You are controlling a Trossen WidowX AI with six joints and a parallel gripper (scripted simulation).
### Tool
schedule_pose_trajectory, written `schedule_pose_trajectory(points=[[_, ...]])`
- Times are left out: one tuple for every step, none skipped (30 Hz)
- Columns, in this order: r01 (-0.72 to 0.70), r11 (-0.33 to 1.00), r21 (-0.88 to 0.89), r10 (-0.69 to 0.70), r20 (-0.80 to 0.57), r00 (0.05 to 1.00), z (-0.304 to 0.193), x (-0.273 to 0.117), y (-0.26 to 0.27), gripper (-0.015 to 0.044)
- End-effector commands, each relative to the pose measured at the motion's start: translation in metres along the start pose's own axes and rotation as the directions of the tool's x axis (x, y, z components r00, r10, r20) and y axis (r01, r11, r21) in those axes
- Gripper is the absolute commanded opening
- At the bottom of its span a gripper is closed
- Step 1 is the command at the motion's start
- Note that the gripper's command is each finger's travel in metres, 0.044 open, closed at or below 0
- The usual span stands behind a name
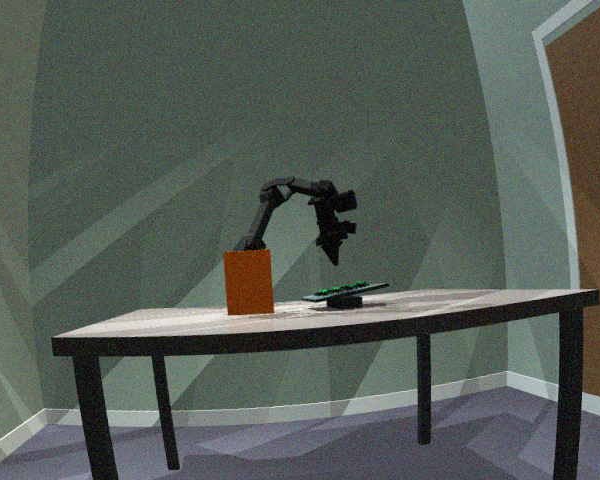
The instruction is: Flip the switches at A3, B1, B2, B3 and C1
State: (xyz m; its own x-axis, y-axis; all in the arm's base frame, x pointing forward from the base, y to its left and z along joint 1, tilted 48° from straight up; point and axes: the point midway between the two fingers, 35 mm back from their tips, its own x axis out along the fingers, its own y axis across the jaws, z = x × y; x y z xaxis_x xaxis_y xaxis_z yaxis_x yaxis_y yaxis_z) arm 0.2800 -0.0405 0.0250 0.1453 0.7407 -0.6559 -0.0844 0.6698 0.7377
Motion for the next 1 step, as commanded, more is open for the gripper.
schedule_pose_trajectory(points=[[0.001, 1.000, -0.003, -0.001, -0.004, 1.000, -0.0001, 0.0002, -0.0014, 0.0000]])
